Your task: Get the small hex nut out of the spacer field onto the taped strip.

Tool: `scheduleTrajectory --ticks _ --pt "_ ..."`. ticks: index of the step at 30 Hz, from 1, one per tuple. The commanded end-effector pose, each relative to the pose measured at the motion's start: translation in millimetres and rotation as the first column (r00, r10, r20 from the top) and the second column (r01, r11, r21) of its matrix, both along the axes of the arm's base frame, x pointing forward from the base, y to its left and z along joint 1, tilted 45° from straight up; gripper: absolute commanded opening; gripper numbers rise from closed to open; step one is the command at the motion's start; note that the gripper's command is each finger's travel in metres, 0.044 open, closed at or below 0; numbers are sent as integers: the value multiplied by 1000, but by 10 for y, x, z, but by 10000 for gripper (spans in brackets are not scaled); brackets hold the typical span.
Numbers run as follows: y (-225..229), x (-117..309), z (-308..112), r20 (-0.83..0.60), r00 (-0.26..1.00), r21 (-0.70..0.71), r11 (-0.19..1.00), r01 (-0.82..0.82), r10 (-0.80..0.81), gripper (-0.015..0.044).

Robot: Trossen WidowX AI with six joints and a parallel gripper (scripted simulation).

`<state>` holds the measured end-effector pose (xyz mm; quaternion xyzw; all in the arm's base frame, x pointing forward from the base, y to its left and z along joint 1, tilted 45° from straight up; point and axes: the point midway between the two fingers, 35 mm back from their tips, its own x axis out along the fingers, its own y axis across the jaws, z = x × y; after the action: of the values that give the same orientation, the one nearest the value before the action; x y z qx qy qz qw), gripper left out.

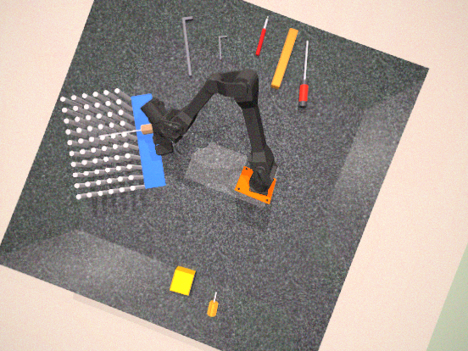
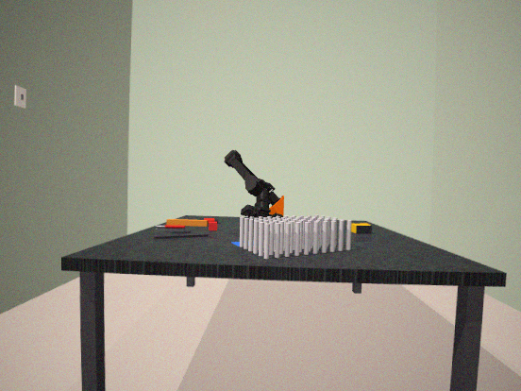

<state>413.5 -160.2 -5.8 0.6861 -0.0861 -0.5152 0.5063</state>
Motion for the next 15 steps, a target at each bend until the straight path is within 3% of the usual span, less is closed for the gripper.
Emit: scheduleTrajectory --ticks 1,15 --pt "-7 12 -18 4 1000 1 1000 -7 7 0" --pt "-53 -4 -124 -1 1000 2 1000 -12 12 0"
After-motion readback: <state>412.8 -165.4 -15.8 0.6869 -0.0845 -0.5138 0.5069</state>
